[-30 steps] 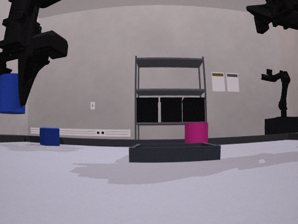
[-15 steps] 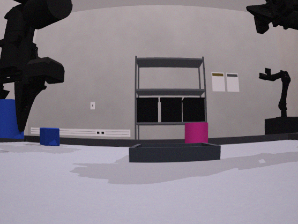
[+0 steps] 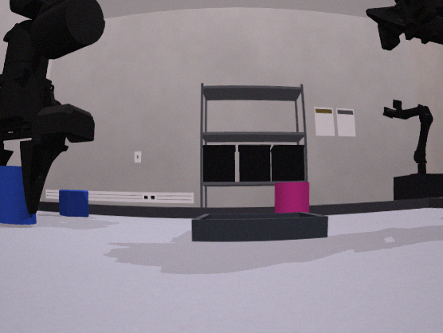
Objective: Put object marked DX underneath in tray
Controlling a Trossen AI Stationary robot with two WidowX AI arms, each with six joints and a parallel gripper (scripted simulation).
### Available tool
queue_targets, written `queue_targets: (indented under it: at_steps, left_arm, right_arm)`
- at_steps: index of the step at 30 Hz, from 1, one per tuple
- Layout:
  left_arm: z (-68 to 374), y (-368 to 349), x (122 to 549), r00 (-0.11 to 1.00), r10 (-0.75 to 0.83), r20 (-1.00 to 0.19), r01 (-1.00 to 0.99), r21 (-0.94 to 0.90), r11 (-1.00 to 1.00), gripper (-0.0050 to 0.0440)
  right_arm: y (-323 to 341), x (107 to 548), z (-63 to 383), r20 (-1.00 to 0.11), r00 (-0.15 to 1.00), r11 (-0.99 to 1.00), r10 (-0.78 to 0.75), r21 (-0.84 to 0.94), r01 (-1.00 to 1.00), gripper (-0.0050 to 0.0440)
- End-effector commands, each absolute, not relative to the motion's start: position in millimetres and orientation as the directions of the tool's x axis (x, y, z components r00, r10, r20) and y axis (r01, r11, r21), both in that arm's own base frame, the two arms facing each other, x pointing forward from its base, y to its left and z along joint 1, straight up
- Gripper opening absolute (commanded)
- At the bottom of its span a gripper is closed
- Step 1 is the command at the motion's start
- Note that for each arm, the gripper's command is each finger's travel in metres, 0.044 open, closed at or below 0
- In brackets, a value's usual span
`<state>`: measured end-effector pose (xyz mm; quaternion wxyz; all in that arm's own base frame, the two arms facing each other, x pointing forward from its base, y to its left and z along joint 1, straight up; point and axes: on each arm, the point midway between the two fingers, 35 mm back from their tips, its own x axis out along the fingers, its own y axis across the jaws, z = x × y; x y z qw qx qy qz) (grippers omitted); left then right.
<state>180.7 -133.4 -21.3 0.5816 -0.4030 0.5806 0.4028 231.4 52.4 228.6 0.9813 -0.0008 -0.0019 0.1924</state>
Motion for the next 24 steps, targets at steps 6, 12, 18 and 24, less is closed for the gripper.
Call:
queue_targets:
  at_steps: [6, 12, 18, 24]
  left_arm:
    - [-22, -136, 184, 0.019, -0.012, -1.000, -0.936, -0.022, 0.351, 0.0228]
    - [-22, -136, 184, 0.019, -0.012, -1.000, -0.936, -0.022, 0.351, 0.0324]
    - [-22, -136, 184, 0.019, -0.012, -1.000, -0.936, -0.022, 0.351, 0.0400]
    - [-14, -139, 189, 0.033, -0.023, -0.999, -0.936, -0.039, 0.350, 0.0400]
  right_arm:
    - [52, 231, 232, 0.011, 0.925, 0.926, 0.379, -0.004, -0.379, -0.0050]
    - [52, 231, 232, 0.011, 0.925, 0.926, 0.379, -0.004, -0.379, -0.0050]
    - [52, 231, 232, 0.011, 0.925, 0.926, 0.379, -0.004, -0.379, -0.0050]
    - [52, 231, 232, 0.011, 0.925, 0.926, 0.379, -0.004, -0.379, -0.0050]
